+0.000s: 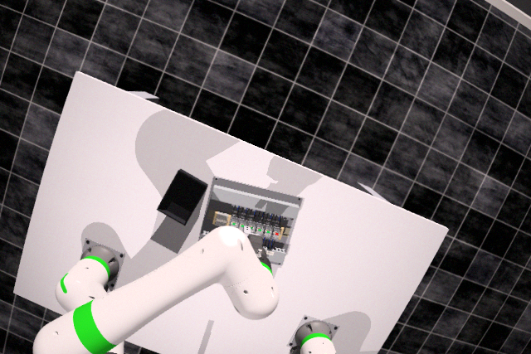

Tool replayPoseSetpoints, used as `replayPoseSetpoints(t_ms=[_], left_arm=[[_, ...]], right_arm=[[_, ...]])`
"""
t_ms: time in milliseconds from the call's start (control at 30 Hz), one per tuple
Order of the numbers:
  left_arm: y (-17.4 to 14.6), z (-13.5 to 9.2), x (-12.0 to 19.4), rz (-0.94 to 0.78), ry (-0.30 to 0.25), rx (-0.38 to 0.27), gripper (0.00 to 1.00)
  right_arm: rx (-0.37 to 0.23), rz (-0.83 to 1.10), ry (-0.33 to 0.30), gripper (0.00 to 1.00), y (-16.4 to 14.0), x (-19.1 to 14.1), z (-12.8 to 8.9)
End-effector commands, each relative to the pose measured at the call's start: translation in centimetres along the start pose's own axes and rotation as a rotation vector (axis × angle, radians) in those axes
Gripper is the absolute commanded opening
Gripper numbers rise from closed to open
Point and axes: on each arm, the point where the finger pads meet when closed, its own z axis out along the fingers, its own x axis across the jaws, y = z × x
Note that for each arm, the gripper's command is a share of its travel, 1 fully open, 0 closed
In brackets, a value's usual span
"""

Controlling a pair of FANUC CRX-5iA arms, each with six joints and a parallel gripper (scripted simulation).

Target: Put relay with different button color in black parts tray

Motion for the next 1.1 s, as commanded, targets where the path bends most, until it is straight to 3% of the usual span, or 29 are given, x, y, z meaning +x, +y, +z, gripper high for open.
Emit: replayPoseSetpoints(t_ms=[0, 200, 733, 1067], left_arm=[[0.1, -0.1, 0.0, 0.0, 0.001, -0.002, 0.98], [1.2, -0.1, 0.0, 0.0, 0.001, -0.002, 0.98], [8.4, -0.1, 0.0, 0.0, 0.001, -0.002, 0.98], [9.0, -0.1, 0.0, 0.0, 0.001, -0.002, 0.98]], right_arm=[[-0.002, 0.0, 0.0, 1.0, 0.0, 0.0, -0.1], [-0.002, 0.0, 0.0, 1.0, 0.0, 0.0, -0.1], [-0.002, 0.0, 0.0, 1.0, 0.0, 0.0, -0.1], [-0.002, 0.0, 0.0, 1.0, 0.0, 0.0, -0.1]])
